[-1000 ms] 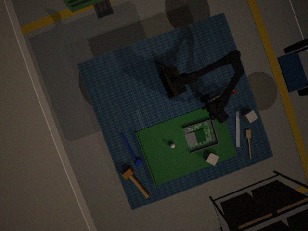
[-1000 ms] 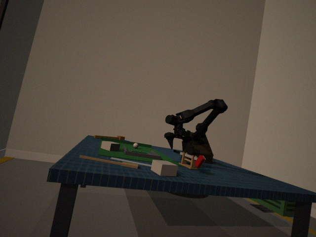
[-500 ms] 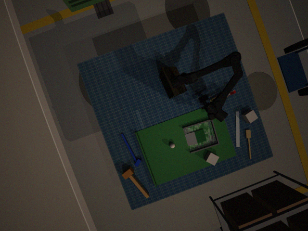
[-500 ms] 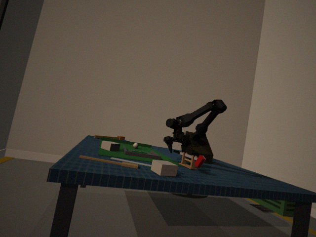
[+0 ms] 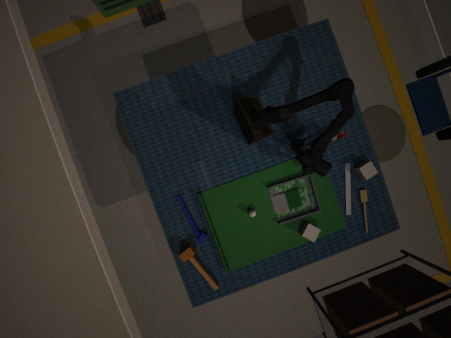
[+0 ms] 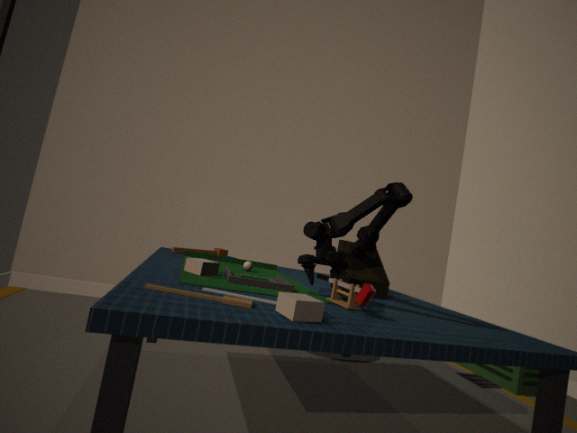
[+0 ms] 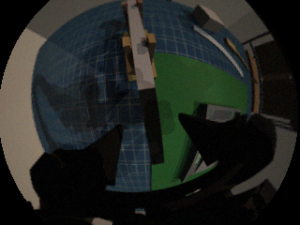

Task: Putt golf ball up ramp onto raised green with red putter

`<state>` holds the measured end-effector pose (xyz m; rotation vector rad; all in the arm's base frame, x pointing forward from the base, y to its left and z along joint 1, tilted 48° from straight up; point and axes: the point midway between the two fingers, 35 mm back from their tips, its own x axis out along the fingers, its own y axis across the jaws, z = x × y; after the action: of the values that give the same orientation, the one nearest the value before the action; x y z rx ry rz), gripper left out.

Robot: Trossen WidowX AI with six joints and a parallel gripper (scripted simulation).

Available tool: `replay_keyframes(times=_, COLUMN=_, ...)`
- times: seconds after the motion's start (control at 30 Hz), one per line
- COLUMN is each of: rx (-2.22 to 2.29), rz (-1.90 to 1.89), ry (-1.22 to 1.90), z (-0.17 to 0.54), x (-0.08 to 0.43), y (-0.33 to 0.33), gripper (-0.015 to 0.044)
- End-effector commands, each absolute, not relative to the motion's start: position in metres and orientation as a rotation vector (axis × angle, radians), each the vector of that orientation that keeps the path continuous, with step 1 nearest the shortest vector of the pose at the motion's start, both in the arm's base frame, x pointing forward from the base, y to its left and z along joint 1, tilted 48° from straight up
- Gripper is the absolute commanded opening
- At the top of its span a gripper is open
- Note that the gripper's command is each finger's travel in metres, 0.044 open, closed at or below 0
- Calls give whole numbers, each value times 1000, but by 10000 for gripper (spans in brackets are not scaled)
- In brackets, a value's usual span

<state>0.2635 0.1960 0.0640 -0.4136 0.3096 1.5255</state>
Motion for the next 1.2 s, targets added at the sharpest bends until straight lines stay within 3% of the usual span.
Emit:
replay_keyframes(times=0.0, rx=-415, rz=1525, ry=308, z=65, x=264, y=196, gripper=361)
replay_keyframes(times=0.4, rx=-415, rz=1525, ry=308, z=65, x=264, y=196, gripper=46)
replay_keyframes(times=0.63, rx=-415, rz=1525, ry=308, z=65, x=264, y=196, gripper=0)
replay_keyframes(times=1.17, rx=-432, rz=1527, ry=325, z=93, x=267, y=154, gripper=0)
